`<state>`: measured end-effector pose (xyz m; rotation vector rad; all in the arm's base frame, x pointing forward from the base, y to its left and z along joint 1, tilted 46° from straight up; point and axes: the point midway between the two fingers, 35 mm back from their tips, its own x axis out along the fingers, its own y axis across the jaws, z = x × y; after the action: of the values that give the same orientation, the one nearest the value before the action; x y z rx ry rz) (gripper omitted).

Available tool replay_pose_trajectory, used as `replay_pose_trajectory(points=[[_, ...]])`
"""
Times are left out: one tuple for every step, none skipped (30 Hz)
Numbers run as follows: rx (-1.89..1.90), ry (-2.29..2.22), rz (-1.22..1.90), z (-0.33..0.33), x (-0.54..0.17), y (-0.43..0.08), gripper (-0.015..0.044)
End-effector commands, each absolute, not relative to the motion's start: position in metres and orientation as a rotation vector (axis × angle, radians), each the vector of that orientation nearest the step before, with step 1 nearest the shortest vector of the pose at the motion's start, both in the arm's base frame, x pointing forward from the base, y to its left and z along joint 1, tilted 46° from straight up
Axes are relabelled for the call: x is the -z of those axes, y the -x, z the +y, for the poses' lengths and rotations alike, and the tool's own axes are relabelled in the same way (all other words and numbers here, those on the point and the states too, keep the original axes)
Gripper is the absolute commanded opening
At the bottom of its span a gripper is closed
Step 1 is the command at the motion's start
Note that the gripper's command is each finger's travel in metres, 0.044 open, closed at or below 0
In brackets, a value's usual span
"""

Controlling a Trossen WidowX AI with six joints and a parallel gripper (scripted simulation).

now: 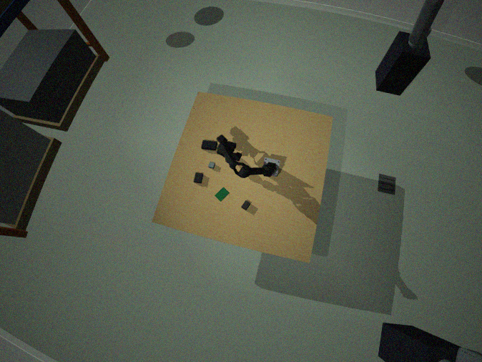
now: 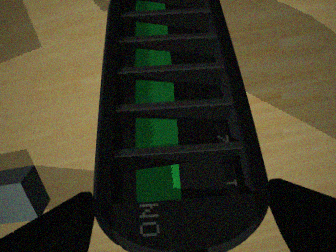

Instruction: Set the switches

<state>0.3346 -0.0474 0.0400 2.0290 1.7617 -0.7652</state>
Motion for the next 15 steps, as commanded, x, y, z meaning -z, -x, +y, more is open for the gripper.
replay_pose_trajectory(points=[[0.758, -2.032, 1.762, -0.053, -0.037, -0.334, 0.0337], [0.756, -2.034, 1.763, -0.054, -0.036, -0.334, 0.0337], [0.754, -2.035, 1.764, -0.055, -0.036, -0.334, 0.0337], [0.752, -2.037, 1.765, -0.055, -0.035, -0.334, 0.0337], [0.750, -2.038, 1.766, -0.056, -0.035, -0.334, 0.0337], [0.748, -2.040, 1.767, -0.057, -0.035, -0.334, 0.0337], [0.747, -2.041, 1.768, -0.058, -0.034, -0.333, 0.0337], [0.745, -2.043, 1.769, -0.058, -0.034, -0.333, 0.0337], [0.743, -2.044, 1.771, -0.059, -0.033, -0.333, 0.0337], [0.741, -2.046, 1.772, -0.060, -0.033, -0.333, 0.0337], [0.739, -2.047, 1.773, -0.061, -0.033, -0.333, 0.0337], [0.737, -2.049, 1.774, -0.061, -0.032, -0.333, 0.0337], [0.735, -2.050, 1.775, -0.062, -0.032, -0.332, 0.0337], [0.734, -2.052, 1.776, -0.063, -0.031, -0.332, 0.0337], [0.732, -2.053, 1.777, -0.063, -0.031, -0.332, 0.0337]])
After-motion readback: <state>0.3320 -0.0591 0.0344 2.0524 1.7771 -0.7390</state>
